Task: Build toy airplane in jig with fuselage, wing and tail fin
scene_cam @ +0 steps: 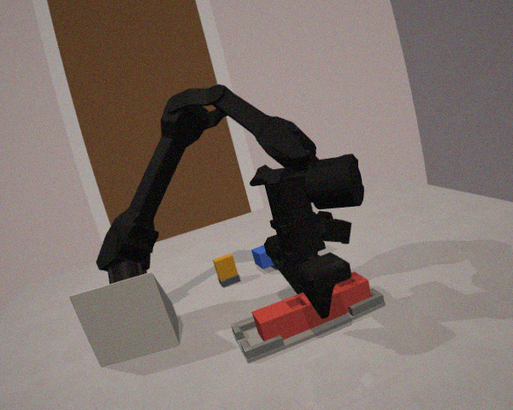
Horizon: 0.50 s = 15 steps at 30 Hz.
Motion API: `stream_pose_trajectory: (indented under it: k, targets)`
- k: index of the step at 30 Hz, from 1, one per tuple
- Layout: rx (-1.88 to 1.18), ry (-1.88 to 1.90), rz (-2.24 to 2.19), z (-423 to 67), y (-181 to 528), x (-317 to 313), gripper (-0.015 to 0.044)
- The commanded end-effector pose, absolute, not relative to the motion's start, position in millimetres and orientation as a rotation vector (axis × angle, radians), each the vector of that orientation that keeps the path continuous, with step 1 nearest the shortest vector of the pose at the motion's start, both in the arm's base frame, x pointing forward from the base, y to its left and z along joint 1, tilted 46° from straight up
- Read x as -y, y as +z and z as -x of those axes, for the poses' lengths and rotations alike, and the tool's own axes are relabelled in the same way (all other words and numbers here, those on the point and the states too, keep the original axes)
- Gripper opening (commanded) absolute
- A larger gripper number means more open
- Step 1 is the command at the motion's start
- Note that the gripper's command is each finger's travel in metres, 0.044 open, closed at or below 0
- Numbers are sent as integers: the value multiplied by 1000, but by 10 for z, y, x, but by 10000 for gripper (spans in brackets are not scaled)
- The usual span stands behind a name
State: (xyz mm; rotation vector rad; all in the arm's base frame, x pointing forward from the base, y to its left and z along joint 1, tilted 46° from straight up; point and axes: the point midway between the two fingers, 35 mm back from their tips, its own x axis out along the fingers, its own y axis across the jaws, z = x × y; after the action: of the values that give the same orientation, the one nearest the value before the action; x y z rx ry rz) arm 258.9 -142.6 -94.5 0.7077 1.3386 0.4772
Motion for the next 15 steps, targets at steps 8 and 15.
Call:
stream_pose_trajectory:
  k: [8, 15]
  targets:
    - [-1340, 474, -704, -2581, -873, 1518, 440]
    - [-1338, 468, -707, -2380, -188, 2160, 440]
